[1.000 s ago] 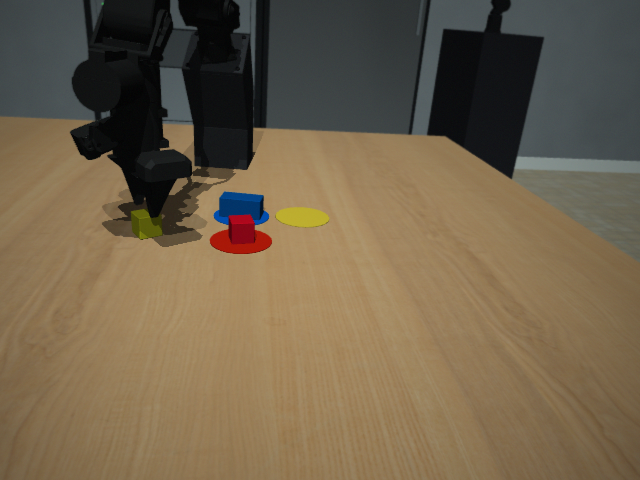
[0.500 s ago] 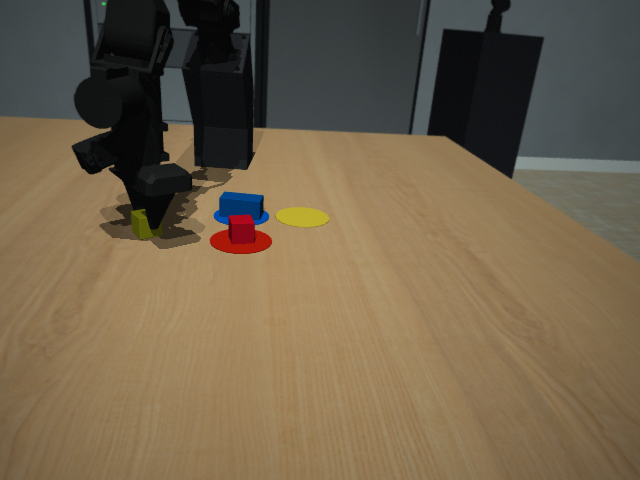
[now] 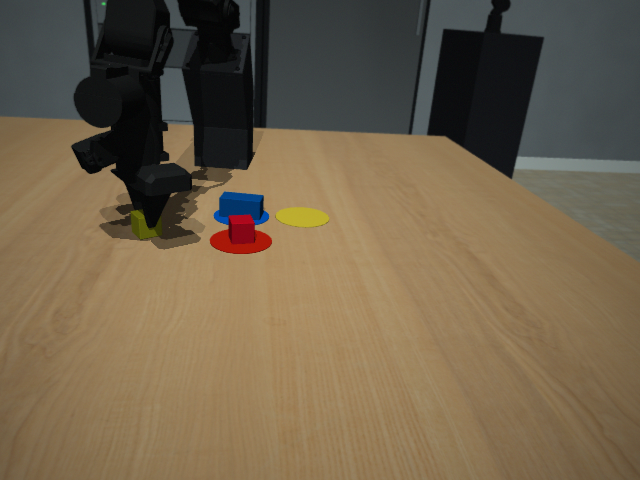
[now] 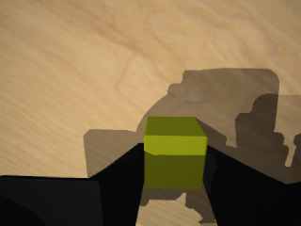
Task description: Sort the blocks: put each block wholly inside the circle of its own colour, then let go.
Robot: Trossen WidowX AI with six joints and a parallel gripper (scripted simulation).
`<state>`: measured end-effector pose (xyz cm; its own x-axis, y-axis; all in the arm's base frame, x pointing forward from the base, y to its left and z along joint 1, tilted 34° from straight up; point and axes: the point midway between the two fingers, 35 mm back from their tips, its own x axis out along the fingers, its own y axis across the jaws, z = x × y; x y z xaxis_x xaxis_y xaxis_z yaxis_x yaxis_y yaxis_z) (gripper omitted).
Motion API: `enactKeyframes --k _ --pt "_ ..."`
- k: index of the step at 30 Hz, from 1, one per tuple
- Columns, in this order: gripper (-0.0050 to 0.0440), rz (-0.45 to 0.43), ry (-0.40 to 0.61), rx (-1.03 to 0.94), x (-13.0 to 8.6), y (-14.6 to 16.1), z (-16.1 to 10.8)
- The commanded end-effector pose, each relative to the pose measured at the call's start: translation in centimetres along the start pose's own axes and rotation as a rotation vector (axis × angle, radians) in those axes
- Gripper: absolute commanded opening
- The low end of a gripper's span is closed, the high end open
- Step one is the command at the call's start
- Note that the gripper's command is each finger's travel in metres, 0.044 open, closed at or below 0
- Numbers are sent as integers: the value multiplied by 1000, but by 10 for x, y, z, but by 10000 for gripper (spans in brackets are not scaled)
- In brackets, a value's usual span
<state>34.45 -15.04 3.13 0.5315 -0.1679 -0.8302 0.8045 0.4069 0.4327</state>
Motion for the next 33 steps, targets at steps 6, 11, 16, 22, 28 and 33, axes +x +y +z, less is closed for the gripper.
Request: enactKeyframes --k 6,11,16,22,28,33 --pt "105 17 -17 0 -5 7 5" --pt "105 25 -25 -1 -21 10 9" --pt "105 25 -26 -2 -37 11 11" --pt "105 25 -26 -2 -51 11 11" --pt "105 25 -26 -2 -71 11 11" --pt "105 25 -27 -2 -87 10 10"
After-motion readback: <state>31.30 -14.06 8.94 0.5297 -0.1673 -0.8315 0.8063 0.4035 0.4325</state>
